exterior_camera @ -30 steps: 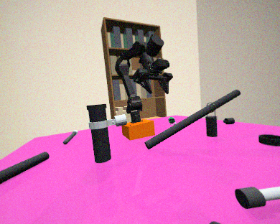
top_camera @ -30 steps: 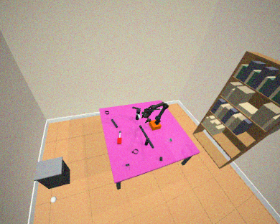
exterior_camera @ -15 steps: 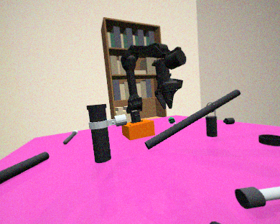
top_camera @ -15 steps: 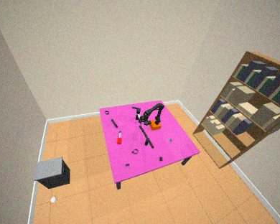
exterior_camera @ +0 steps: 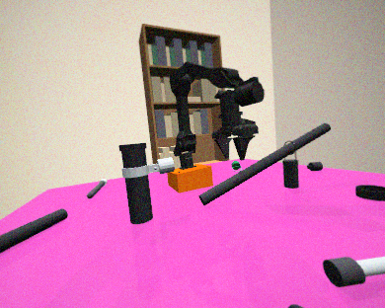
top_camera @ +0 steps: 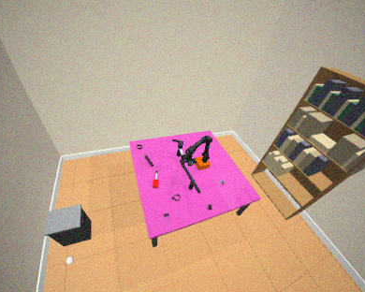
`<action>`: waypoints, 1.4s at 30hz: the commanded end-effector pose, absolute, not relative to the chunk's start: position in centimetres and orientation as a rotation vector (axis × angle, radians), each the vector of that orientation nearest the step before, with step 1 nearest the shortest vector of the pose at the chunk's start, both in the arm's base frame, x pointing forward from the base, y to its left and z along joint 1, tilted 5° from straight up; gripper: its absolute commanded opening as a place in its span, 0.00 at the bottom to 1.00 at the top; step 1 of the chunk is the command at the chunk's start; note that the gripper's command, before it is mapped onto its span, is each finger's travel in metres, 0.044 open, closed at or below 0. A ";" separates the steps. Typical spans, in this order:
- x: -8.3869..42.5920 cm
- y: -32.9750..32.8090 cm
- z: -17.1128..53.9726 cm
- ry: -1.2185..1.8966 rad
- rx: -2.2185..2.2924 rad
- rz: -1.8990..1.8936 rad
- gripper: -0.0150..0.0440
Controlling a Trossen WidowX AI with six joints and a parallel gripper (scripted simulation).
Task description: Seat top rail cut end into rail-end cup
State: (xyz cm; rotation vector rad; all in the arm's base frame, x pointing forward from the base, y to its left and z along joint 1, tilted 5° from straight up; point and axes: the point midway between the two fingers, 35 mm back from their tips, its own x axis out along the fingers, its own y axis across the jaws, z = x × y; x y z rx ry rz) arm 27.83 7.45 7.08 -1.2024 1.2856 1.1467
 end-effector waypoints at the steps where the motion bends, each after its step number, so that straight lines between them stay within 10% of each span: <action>1: 27.4 7.3 5.4 1.299 -1.199 1.168 1.00; 42: 27.2 7.0 -0.7 1.299 -1.199 1.168 1.00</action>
